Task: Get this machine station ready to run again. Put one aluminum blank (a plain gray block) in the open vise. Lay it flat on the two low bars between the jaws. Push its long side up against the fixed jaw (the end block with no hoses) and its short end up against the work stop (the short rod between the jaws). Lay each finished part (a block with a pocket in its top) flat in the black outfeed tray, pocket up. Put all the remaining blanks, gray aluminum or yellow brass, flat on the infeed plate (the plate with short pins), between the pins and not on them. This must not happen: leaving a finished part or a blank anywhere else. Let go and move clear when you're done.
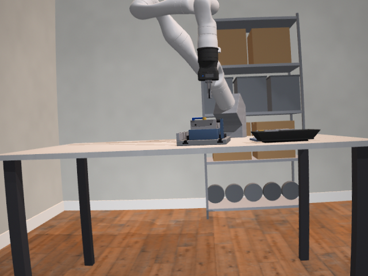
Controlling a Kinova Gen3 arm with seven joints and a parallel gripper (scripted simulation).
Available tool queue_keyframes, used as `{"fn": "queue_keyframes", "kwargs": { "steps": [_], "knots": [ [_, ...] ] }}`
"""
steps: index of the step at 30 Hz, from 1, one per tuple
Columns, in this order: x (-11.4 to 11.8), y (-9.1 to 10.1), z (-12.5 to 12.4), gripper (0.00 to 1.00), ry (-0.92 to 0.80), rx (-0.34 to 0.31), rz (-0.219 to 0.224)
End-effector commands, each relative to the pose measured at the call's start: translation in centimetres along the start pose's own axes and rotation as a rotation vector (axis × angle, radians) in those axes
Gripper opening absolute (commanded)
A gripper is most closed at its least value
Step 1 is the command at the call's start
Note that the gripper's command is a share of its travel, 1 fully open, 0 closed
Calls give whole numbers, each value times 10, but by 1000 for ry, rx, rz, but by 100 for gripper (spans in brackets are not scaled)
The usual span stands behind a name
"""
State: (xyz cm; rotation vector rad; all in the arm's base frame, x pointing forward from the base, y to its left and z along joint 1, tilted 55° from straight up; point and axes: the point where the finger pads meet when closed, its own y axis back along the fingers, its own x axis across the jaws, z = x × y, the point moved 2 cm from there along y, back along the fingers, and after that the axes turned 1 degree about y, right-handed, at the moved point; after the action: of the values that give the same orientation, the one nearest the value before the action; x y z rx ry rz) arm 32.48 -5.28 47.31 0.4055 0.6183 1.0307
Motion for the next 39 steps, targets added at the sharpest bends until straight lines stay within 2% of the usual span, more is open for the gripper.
{"fn": "queue_keyframes", "kwargs": {
  "steps": [1, 4, 39],
  "knots": [
    [-28, 7, -7, 0, -40, -16, 22],
    [-35, 6, -11, 0, -40, -15, 23],
    [-36, 6, -11, 0, -40, -15, 24]
  ]
}}
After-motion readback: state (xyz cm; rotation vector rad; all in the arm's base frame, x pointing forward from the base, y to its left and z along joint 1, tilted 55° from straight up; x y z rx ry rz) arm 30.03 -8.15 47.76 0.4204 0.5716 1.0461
